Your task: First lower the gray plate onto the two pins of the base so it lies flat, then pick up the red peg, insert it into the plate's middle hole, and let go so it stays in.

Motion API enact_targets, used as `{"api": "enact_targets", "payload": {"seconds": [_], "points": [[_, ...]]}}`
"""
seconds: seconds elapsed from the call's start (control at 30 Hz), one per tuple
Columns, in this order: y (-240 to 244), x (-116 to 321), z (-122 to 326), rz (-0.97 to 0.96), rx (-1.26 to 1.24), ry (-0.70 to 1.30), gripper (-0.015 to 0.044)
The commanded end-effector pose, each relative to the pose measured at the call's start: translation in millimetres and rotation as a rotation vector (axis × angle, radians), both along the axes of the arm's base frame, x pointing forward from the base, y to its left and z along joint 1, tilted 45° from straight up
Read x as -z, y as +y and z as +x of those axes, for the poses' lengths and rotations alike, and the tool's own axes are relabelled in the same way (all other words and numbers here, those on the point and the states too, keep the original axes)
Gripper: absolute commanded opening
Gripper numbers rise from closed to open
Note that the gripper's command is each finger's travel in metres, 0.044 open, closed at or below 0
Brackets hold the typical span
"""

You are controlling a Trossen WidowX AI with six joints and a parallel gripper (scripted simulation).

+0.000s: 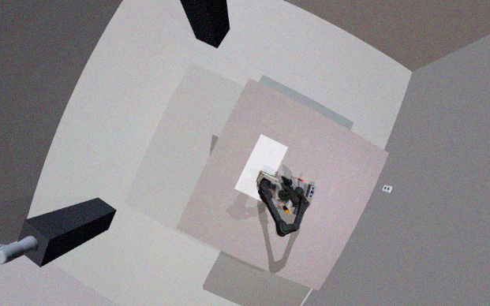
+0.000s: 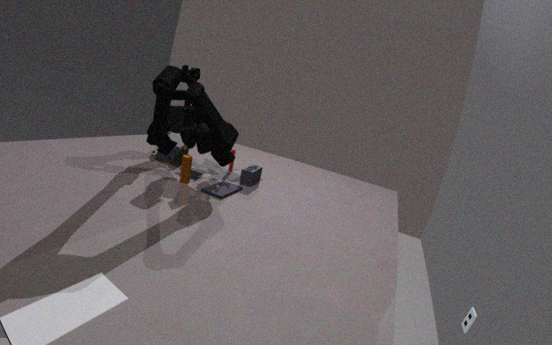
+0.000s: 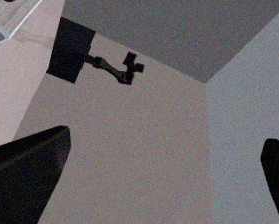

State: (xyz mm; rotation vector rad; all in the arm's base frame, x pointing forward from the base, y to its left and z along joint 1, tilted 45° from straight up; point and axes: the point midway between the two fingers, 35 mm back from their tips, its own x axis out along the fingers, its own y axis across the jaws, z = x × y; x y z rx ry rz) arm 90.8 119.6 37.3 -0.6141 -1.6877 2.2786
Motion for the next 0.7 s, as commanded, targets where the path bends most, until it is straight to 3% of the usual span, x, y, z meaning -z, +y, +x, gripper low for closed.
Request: {"api": "enact_targets", "payload": {"seconds": [0.0,0.33,0.67], "points": [[0,0,-1,-0.005,-0.013,-0.002,0.0426],[-1,2,-26,-0.316,-0.688,-0.254,0.0440],[24,-9,-29,-0.552,-1.198,-0.822,0.0440]]}}
